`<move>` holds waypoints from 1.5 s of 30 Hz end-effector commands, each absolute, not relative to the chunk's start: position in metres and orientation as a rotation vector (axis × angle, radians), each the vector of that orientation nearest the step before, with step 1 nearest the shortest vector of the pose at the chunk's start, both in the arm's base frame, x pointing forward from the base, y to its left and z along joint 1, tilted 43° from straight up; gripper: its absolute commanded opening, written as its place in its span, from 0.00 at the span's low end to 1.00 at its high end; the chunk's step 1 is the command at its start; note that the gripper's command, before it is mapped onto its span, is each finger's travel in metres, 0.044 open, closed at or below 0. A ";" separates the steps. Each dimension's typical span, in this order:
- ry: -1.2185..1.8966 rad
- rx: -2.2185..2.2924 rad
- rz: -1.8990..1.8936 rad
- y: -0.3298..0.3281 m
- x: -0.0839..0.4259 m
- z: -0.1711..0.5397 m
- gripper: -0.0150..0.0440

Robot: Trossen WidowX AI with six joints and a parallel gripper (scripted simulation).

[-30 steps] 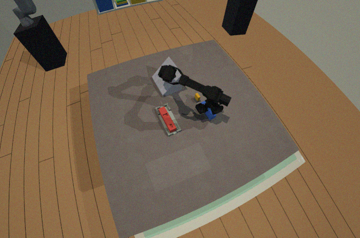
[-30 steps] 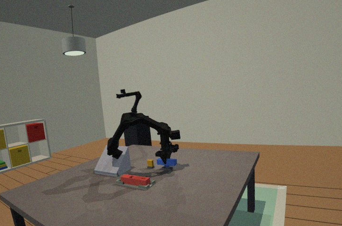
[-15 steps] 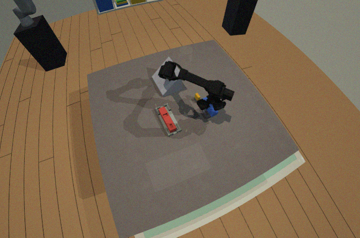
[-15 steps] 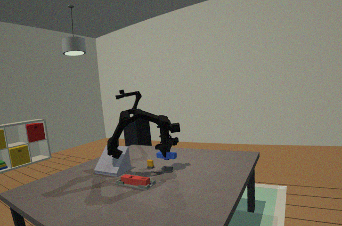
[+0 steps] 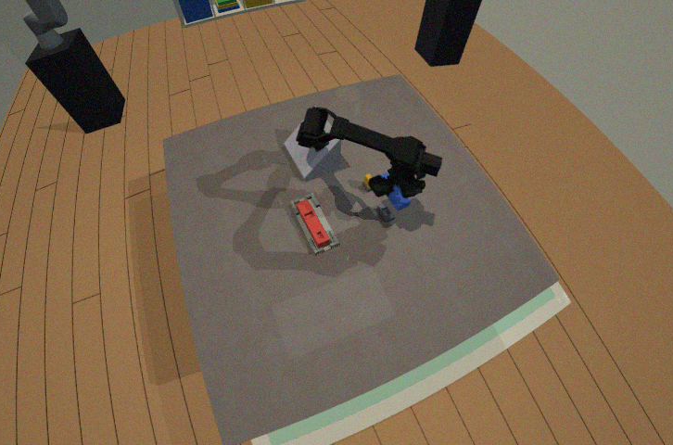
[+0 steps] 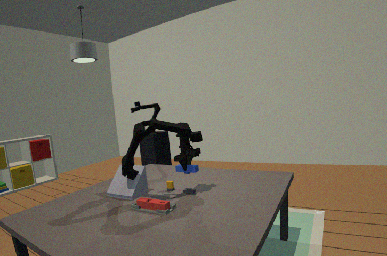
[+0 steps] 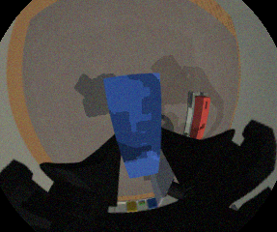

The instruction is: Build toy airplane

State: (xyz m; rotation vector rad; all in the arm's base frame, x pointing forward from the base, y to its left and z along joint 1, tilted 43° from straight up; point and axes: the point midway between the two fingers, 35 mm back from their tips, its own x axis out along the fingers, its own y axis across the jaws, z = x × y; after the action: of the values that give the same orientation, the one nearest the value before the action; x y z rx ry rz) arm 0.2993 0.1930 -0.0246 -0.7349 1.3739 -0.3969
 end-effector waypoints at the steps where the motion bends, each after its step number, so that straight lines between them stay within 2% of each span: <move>1: 1.372 -0.723 -0.399 0.199 0.297 -0.017 0.25; 45: 1.146 -0.132 -0.794 0.087 0.313 0.067 0.25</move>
State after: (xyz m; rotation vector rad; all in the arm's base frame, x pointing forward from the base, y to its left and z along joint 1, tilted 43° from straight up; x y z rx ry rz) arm 0.3146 0.0986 0.0626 -0.1757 1.1694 -0.7557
